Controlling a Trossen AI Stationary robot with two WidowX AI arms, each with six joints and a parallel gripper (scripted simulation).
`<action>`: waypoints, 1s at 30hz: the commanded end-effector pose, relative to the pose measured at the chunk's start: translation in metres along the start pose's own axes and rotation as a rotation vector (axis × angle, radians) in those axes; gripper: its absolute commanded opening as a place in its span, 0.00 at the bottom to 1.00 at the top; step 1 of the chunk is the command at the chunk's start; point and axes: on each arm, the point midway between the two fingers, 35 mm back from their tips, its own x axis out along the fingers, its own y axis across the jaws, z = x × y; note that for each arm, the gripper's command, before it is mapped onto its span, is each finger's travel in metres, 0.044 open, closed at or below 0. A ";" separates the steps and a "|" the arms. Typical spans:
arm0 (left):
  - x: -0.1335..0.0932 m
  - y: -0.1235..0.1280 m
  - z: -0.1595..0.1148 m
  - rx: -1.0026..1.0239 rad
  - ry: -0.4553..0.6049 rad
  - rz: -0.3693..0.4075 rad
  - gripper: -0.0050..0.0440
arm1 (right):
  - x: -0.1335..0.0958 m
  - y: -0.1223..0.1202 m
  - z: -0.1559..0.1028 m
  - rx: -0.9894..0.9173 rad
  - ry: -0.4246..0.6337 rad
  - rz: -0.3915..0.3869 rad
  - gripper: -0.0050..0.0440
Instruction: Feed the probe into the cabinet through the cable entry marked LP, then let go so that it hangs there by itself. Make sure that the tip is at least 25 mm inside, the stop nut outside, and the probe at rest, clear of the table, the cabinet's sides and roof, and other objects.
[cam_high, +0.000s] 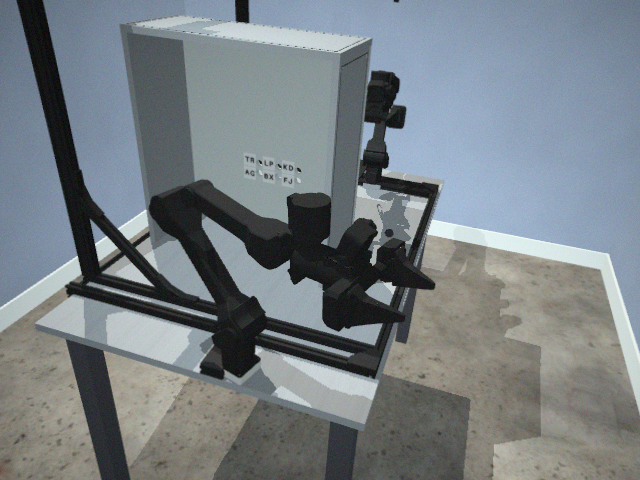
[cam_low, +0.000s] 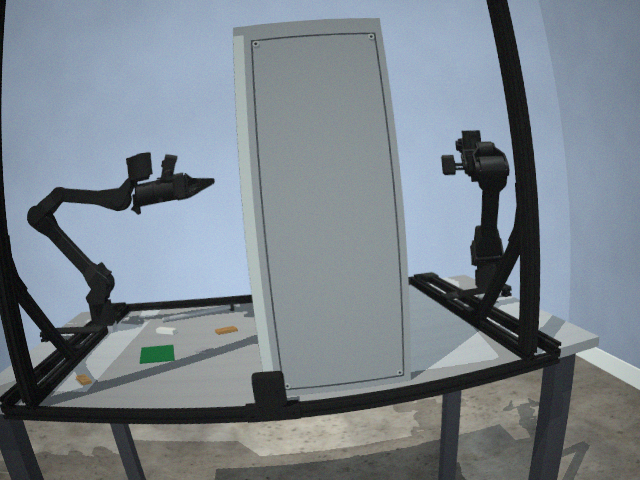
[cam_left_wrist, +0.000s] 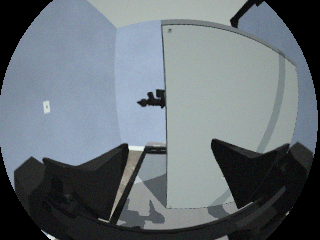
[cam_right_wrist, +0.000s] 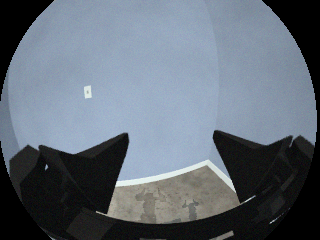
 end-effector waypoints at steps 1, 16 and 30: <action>0.000 0.000 0.000 0.000 0.000 0.000 1.00 | 0.000 0.000 0.000 0.000 0.000 0.000 1.00; 0.000 0.000 0.000 0.000 0.000 0.000 1.00 | 0.000 0.000 0.000 0.000 0.000 0.000 1.00; -0.047 0.000 -0.135 0.000 0.667 0.000 1.00 | -0.137 0.000 0.220 0.000 -0.619 0.000 1.00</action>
